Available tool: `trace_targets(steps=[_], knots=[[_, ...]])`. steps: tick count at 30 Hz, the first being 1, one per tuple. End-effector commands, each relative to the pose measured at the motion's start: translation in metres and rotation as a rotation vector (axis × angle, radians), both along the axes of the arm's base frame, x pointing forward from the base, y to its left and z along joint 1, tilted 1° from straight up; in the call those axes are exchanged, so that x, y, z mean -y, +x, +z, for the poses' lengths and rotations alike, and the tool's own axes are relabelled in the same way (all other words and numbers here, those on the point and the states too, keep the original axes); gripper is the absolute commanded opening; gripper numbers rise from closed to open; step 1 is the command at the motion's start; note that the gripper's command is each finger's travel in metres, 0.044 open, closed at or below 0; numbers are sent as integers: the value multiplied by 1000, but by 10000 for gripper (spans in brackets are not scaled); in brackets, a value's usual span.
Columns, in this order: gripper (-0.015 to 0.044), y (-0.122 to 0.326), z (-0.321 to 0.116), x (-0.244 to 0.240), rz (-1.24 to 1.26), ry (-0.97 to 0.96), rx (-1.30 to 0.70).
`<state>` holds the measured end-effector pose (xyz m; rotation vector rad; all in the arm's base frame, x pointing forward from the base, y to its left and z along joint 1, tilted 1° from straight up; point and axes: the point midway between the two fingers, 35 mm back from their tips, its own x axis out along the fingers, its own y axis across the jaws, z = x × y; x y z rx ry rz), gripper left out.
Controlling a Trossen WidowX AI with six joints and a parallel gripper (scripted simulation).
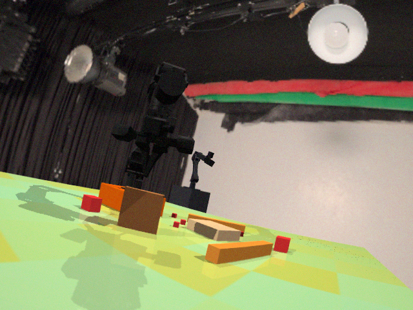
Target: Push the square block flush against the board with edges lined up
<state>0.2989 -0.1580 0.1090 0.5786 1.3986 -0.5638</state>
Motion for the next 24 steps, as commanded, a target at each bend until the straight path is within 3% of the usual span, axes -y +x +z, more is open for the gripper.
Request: trace_targets(steps=[1, 6, 11, 24], knots=[[0, -3, -5, -9, 85, 4, -53], [0, -3, -8, -9, 89, 4, -55], [0, -2, -55, -9, 90, 4, -56], [0, -10, -55, -16, 90, 5, -56]])
